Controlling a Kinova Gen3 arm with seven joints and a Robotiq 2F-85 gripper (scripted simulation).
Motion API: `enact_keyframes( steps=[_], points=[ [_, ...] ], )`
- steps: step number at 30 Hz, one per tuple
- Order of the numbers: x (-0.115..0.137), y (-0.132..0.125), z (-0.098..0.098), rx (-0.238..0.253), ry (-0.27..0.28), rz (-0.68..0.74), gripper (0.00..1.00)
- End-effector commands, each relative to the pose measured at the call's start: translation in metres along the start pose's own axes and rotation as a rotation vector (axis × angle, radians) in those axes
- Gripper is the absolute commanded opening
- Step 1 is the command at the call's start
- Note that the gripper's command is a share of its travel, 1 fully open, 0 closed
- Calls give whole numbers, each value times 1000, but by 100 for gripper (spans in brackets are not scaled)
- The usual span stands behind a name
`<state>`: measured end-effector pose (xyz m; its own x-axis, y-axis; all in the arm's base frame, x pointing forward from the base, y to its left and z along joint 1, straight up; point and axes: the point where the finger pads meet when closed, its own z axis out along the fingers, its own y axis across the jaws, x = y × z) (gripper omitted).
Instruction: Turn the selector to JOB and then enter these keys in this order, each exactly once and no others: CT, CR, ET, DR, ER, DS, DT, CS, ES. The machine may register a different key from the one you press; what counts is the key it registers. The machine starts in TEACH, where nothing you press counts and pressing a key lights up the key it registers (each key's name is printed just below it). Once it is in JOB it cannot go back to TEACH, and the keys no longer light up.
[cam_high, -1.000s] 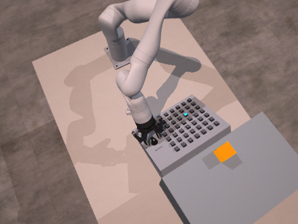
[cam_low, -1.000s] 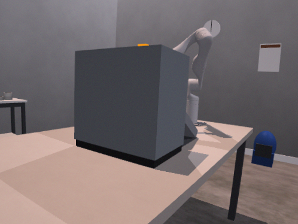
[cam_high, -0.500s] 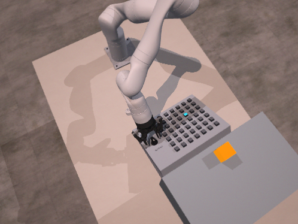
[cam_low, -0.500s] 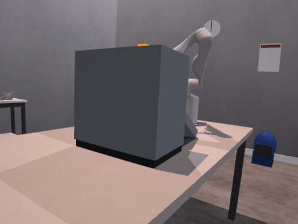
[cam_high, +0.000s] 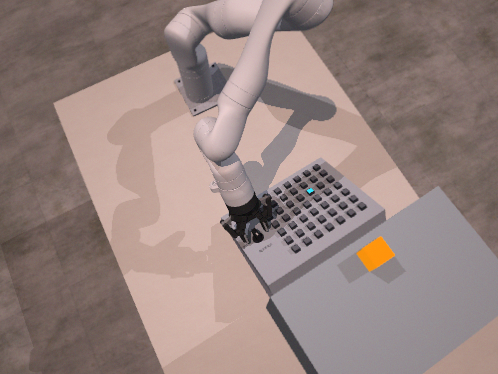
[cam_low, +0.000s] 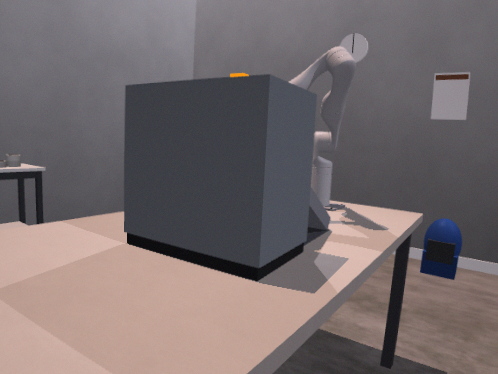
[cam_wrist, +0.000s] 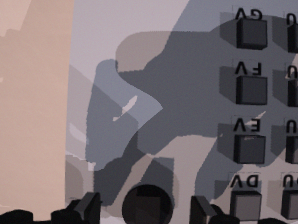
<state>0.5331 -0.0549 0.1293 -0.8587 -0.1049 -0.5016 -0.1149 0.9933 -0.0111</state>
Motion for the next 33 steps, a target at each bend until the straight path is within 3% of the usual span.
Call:
enact_keyframes(
  steps=[1,7,8,33],
  points=[
    [-2,0,1,0,-4,-5,60],
    [-2,0,1,0,-4,-5,60],
    [-2,0,1,0,-4,-5,10],
    [-2,0,1,0,-4,-5,10]
  ],
)
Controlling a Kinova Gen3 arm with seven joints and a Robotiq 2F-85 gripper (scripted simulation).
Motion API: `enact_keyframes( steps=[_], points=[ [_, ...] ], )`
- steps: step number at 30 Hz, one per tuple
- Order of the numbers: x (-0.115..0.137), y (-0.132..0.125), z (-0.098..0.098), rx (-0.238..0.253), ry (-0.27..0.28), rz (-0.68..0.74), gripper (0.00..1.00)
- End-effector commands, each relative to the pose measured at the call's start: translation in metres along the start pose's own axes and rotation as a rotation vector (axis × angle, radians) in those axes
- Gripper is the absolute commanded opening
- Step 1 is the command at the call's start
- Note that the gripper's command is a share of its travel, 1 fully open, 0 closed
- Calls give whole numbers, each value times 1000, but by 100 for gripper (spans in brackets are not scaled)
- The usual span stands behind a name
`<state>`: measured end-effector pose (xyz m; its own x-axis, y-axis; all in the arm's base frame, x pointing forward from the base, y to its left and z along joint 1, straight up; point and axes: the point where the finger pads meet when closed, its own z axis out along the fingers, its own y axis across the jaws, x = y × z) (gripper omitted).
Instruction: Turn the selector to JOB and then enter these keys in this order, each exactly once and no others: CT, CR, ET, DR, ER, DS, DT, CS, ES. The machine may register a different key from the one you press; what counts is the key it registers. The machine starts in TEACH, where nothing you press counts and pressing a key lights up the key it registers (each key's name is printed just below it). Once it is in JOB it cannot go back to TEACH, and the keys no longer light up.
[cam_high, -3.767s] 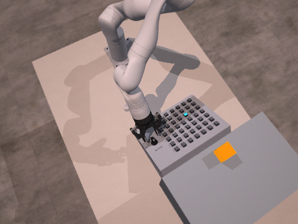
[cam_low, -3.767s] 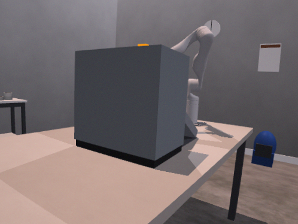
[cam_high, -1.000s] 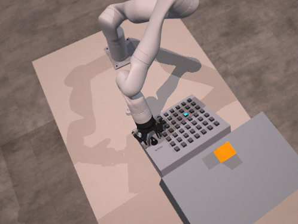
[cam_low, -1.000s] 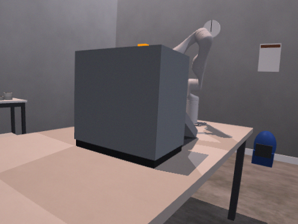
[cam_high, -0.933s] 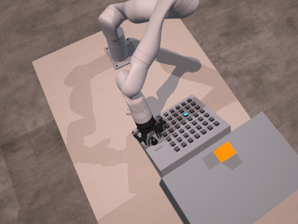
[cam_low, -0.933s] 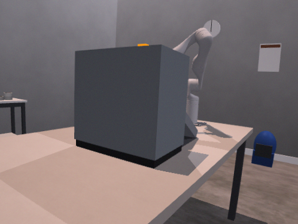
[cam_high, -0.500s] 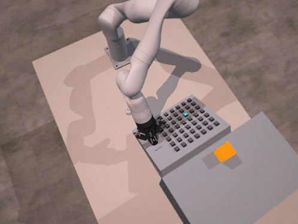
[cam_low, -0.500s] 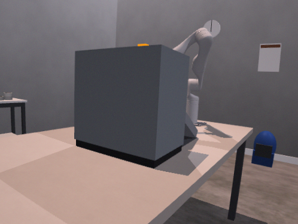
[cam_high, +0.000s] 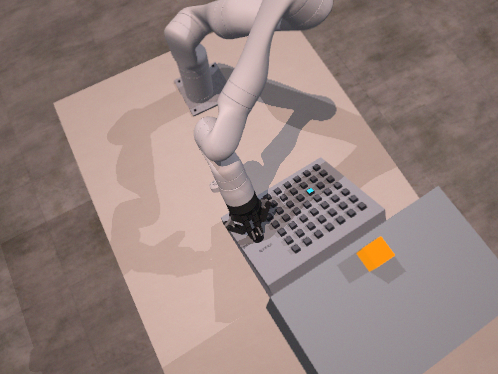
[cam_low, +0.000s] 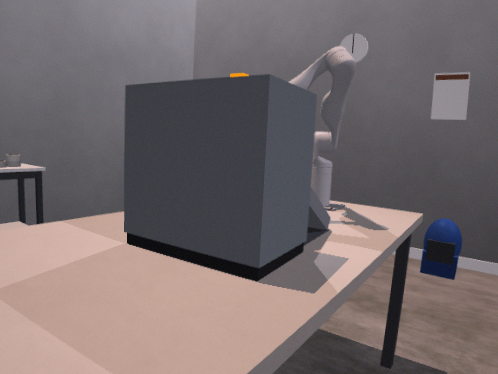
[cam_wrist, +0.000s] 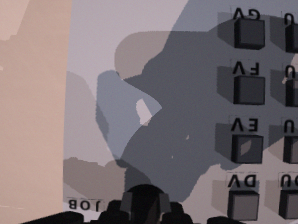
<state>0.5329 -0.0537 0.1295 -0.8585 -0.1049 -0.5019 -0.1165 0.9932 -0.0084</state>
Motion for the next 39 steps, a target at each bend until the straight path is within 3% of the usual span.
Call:
enact_keyframes(
  steps=[1,39],
  points=[
    [-2,-2,1,3,-4,-5,10],
    [-2,-2,1,3,-4,61,10]
  ],
)
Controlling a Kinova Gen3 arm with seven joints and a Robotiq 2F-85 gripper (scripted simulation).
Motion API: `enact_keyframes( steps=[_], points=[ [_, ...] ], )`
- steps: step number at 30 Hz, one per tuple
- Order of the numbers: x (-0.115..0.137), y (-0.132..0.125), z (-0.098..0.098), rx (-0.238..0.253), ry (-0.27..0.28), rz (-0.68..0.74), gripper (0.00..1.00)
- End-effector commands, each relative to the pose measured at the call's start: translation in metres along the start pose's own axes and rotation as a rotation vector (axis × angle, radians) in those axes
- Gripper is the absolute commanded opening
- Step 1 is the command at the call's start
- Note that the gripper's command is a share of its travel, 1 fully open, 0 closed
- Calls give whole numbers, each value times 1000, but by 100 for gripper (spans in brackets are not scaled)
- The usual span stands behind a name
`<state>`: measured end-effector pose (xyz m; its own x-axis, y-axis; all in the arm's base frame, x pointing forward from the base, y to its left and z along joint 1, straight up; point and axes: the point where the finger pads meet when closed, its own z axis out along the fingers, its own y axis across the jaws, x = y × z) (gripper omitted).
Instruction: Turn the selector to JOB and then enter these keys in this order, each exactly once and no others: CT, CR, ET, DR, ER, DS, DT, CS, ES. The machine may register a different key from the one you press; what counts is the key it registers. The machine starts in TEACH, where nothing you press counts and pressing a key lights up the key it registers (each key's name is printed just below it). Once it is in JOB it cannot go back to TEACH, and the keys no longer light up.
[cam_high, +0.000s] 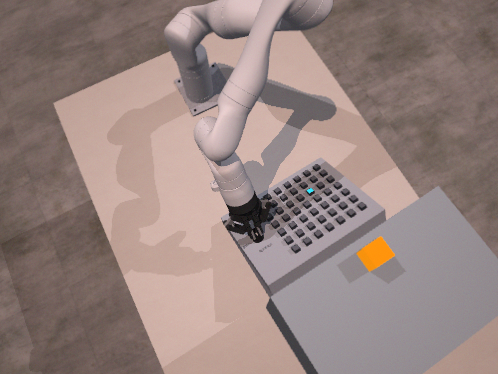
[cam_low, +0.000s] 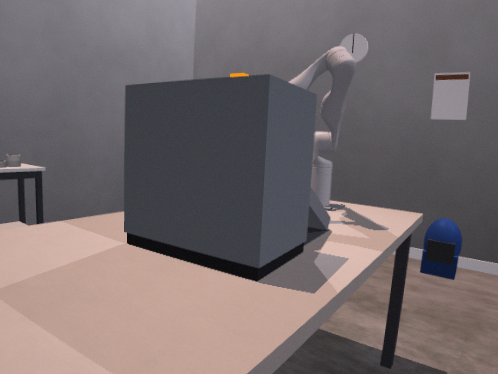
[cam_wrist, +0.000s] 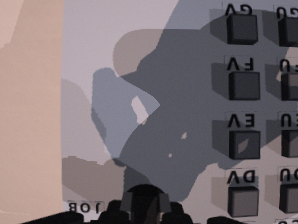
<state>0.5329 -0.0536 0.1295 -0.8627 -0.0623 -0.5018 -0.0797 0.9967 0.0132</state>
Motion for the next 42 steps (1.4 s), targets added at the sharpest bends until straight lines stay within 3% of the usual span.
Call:
enact_keyframes(
  steps=[1,17,42],
  points=[
    [-2,-2,1,3,-4,24,10],
    [-2,-2,1,3,-4,134,10],
    [-2,-2,1,2,-5,447,10]
  ],
)
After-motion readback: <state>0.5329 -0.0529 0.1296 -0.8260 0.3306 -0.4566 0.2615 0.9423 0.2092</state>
